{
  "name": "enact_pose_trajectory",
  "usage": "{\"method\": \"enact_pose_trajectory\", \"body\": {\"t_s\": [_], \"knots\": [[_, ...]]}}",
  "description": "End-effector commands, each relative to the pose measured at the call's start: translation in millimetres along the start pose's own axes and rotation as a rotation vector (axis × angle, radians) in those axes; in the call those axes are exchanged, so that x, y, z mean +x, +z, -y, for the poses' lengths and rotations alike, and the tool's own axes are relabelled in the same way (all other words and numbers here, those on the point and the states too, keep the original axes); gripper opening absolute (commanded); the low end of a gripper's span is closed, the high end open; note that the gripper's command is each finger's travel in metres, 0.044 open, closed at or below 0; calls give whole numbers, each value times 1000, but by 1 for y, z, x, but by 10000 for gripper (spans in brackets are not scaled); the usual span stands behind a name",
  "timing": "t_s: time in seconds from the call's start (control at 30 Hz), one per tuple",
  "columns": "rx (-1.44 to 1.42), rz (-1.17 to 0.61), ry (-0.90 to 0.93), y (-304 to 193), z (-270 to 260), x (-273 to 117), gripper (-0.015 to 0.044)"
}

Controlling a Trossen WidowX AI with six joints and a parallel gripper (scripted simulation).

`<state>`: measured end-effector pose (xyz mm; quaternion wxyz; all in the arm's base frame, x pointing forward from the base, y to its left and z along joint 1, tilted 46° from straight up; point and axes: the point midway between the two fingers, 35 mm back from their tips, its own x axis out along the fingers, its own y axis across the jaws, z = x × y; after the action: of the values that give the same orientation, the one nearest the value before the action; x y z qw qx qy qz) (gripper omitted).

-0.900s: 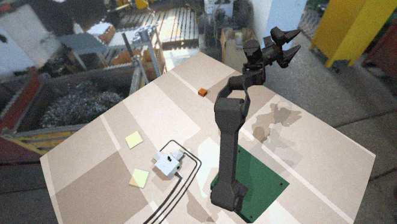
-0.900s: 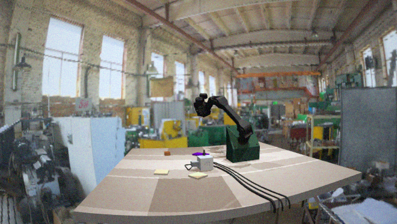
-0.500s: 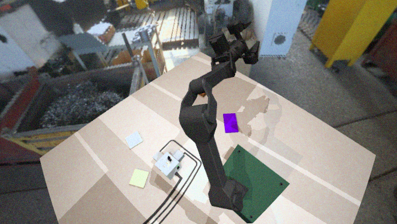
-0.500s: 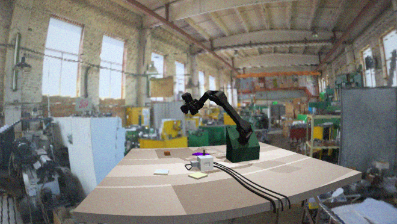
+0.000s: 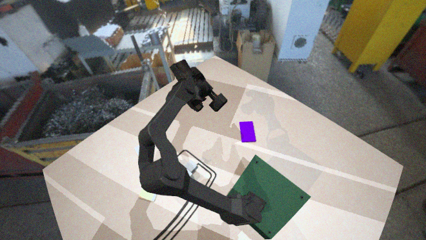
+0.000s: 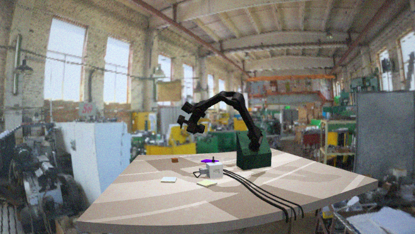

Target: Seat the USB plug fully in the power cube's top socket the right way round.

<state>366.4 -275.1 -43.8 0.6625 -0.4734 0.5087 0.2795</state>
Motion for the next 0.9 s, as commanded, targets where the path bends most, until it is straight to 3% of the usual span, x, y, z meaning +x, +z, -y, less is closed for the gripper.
{"method": "enact_pose_trajectory", "body": {"t_s": [0.0, 0.37, 0.87], "knots": [[-77, 206, 100, 65, -25, -33, 440], [-165, 800, 428, 221, -130, -180, 440], [-165, 809, 433, 221, -132, -177, 440]]}}
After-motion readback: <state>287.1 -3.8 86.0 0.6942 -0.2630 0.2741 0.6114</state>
